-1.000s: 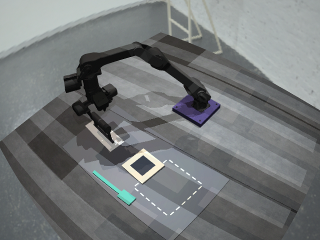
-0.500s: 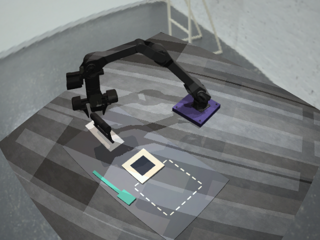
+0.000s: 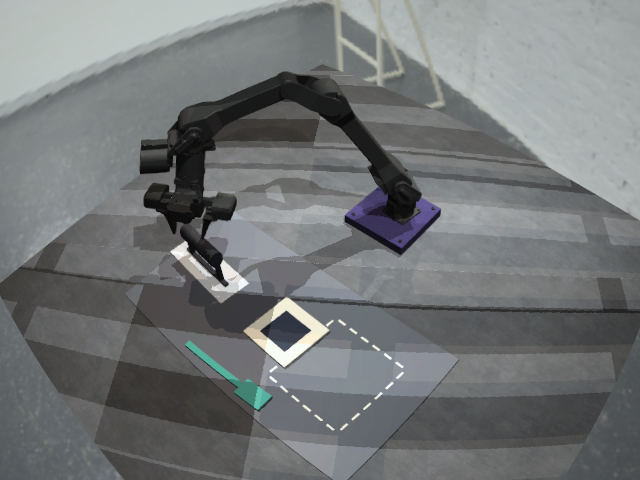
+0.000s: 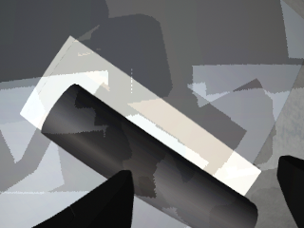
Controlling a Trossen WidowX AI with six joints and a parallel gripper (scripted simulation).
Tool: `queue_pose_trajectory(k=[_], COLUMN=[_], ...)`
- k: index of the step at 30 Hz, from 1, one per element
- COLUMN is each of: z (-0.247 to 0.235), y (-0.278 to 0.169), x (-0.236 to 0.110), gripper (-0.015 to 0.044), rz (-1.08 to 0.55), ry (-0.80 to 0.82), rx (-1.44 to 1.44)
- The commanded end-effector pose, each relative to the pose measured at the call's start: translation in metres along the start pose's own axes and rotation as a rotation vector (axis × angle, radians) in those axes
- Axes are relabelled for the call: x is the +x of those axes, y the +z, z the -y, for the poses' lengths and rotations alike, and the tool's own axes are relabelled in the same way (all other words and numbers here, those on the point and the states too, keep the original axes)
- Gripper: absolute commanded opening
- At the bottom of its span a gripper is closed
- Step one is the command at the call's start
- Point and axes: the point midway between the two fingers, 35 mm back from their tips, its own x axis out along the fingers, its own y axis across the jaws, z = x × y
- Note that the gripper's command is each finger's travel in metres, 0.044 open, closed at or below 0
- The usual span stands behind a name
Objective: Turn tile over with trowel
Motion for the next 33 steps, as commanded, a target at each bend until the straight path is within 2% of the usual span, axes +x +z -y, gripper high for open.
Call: queue_pose_trajectory(k=[1,18,33], z=[0.001,-0.001,-0.01], y=[0.002,-0.006,-0.018], x=[-0.002,0.004,0.007], gripper=[0.03,0.03,0.03], rz=[0.041,0.19,0.344], ry=[-0.03,-0.083,-0.065], rx=[0.133,0.669,1.141])
